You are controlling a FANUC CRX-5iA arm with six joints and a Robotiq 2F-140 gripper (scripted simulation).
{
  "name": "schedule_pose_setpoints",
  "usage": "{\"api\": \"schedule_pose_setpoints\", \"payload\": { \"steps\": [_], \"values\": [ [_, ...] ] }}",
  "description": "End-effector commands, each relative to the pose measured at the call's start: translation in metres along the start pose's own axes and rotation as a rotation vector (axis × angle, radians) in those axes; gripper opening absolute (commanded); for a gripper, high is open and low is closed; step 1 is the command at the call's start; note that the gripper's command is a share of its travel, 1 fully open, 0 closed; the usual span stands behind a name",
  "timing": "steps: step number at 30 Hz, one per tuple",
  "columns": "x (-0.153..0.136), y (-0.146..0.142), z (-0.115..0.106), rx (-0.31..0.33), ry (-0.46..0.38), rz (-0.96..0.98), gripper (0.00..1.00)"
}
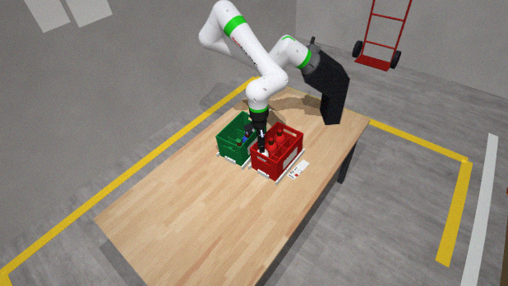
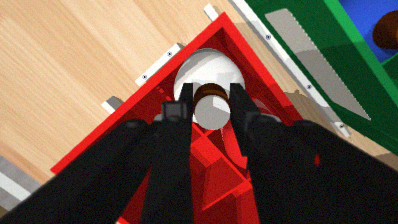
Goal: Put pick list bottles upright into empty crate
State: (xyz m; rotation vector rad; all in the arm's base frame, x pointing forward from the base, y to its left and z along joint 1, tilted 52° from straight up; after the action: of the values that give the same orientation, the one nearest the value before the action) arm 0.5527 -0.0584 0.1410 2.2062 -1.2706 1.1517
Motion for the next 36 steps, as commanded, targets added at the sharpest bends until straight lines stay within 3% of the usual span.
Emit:
{"api": "schedule_pose_setpoints", "payload": {
  "steps": [1,36],
  "values": [
    [0.0,-0.001,0.001,0.001,0.0,0.0,0.1],
    [0.0,-0.001,0.014,0.001,0.0,0.0,0.1]
  ]
}}
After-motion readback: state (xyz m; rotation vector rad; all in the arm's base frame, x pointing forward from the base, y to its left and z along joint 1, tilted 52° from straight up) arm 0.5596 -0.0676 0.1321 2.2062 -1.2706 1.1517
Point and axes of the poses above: the point where the finger pads meet when closed, its own z axis out along the fingers, its own y axis across the jaws, x = y × z, the point moved 3 cm from there along -z, back along the fingers, and after that the axes turned 15 degrees about z, right-handed, at the moved point
